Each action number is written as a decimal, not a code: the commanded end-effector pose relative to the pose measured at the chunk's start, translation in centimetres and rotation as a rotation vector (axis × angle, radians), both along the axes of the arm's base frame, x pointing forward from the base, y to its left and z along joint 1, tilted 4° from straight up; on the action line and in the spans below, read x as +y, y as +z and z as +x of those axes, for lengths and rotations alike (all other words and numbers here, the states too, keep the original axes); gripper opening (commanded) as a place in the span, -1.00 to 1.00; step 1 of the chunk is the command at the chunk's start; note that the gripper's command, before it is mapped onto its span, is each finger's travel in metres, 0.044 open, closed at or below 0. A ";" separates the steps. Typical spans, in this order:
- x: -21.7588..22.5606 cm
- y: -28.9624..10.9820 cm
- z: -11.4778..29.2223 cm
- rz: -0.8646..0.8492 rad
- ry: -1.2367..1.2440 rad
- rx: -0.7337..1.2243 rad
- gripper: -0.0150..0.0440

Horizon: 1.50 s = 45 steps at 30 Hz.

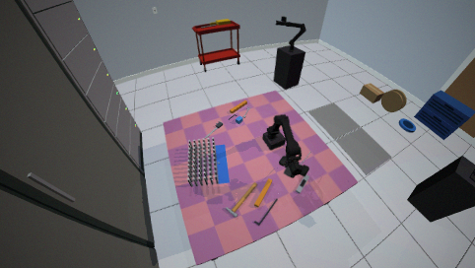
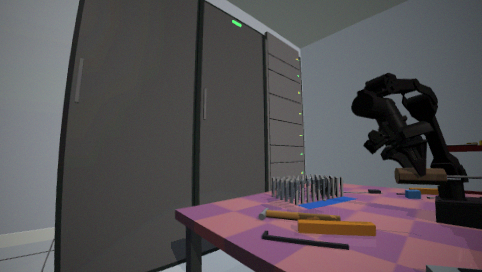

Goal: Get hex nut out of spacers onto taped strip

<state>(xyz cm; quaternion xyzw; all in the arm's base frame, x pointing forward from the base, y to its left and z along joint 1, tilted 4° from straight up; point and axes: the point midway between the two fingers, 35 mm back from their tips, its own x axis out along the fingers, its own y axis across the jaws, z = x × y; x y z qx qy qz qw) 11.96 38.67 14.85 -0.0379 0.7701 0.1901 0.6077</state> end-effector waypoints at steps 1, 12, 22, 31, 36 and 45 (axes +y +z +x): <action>0.2 0.1 -0.1 0.003 -0.010 0.010 -0.49; 0.4 -0.9 0.0 0.004 -0.010 0.010 -0.49; 0.6 -1.9 0.2 0.004 -0.010 0.010 -0.49; 0.8 -2.8 0.3 0.004 -0.010 0.010 -0.49; 0.8 -3.2 0.4 0.004 -0.010 0.010 -0.49; 0.9 -4.1 0.5 0.004 -0.010 0.009 -0.49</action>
